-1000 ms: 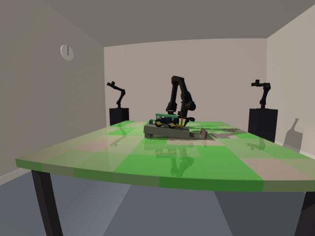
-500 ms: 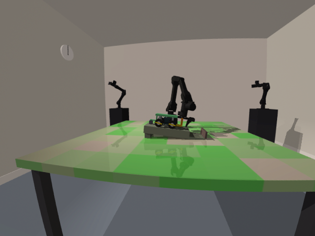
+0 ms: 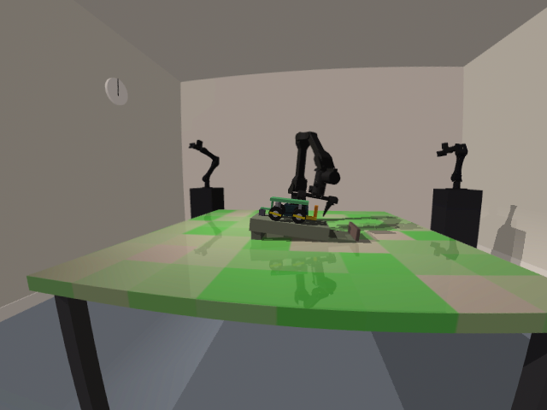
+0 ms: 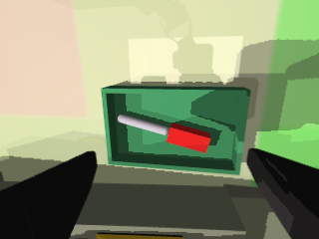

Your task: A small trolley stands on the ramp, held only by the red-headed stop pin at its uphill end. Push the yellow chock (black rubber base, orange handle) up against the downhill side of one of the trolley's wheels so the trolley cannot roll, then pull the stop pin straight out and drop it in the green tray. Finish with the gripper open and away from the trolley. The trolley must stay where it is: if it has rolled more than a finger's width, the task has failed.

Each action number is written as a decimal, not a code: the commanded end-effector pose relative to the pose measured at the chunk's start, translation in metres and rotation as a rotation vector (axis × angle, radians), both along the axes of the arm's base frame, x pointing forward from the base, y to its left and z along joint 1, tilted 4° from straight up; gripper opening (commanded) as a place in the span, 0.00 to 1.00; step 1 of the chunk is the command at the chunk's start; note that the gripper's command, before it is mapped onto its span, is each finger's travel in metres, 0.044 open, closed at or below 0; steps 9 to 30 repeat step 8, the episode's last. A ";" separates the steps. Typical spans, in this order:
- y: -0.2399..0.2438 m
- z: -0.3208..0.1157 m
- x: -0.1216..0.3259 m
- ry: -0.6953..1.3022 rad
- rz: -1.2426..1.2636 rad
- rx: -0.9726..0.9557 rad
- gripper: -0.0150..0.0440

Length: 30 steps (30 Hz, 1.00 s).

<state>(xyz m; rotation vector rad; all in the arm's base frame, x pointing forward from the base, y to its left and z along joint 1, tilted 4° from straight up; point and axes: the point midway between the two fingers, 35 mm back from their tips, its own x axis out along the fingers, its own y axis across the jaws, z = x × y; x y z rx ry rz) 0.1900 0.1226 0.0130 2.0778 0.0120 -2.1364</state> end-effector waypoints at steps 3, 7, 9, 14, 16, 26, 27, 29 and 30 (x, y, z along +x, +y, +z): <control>0.001 0.022 0.002 -0.013 0.003 0.011 1.00; 0.001 0.035 0.002 -0.013 0.003 0.011 1.00; 0.001 0.038 0.003 -0.013 0.003 0.011 1.00; 0.001 0.038 0.003 -0.013 0.003 0.011 1.00; 0.001 0.038 0.003 -0.013 0.003 0.011 1.00; 0.001 0.038 0.003 -0.013 0.003 0.011 1.00; 0.001 0.038 0.003 -0.013 0.003 0.011 1.00; 0.001 0.038 0.003 -0.013 0.003 0.011 1.00; 0.001 0.038 0.003 -0.013 0.003 0.011 1.00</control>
